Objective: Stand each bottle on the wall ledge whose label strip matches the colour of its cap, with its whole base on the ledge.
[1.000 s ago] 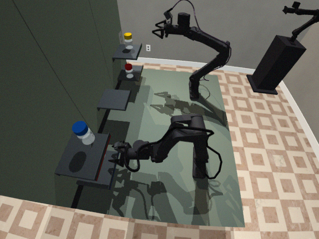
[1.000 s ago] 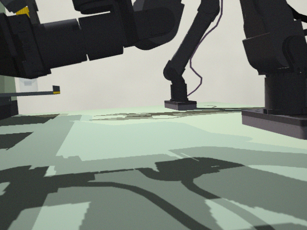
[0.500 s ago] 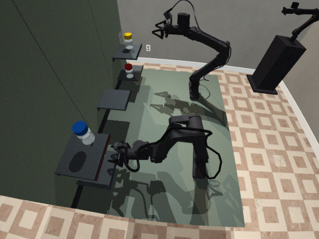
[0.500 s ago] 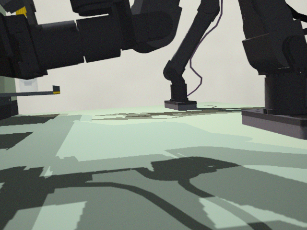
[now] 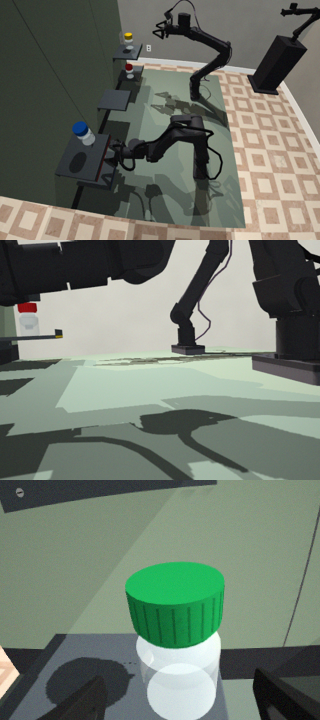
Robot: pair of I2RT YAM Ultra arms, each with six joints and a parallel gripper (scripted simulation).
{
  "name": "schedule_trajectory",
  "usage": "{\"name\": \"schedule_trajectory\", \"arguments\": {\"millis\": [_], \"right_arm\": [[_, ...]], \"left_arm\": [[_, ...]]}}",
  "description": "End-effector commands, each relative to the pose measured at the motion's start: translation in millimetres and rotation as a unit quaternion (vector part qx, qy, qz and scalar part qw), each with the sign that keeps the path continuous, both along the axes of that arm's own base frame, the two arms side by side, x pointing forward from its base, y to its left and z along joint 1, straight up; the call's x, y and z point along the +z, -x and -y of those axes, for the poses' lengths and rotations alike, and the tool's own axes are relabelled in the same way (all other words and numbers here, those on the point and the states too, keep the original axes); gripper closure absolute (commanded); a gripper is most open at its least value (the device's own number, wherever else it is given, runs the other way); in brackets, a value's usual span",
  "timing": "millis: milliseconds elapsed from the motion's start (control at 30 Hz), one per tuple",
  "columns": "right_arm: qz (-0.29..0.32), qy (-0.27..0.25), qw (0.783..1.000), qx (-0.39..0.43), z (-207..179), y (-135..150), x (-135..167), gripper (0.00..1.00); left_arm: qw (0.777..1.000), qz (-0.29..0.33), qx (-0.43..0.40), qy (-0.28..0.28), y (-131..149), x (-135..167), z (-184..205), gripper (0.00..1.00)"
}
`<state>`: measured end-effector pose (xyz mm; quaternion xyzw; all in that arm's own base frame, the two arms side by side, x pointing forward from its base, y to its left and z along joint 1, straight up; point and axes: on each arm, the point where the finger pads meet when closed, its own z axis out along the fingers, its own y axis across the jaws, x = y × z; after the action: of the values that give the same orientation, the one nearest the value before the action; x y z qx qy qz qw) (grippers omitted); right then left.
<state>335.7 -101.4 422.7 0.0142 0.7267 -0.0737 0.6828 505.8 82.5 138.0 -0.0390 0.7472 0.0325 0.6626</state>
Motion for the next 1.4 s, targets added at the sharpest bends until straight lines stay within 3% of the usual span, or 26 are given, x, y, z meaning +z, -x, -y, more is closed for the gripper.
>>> {"name": "schedule_trajectory", "arguments": {"millis": [0, 700, 1067, 1100, 1367], "right_arm": [[0.009, 0.006, 1.0, -0.002, 1, 2, 11, 0.0], [0.009, 0.006, 1.0, -0.002, 1, 2, 11, 0.0], [0.009, 0.006, 1.0, -0.002, 1, 2, 11, 0.0], [0.009, 0.006, 1.0, -0.002, 1, 2, 11, 0.0], [0.009, 0.006, 1.0, -0.002, 1, 2, 11, 0.0]], "left_arm": [[1.0, 0.008, -0.001, -0.005, -12, 9, 1, 0.19], [1.0, 0.009, -0.001, -0.003, -41, 6, -2, 0.19], [1.0, 0.02, -0.001, -0.005, -41, 14, -2, 0.19], [1.0, 0.02, -0.001, -0.005, -41, 14, -2, 0.28], [1.0, 0.025, -0.001, -0.006, -38, 18, -2, 0.36]]}}
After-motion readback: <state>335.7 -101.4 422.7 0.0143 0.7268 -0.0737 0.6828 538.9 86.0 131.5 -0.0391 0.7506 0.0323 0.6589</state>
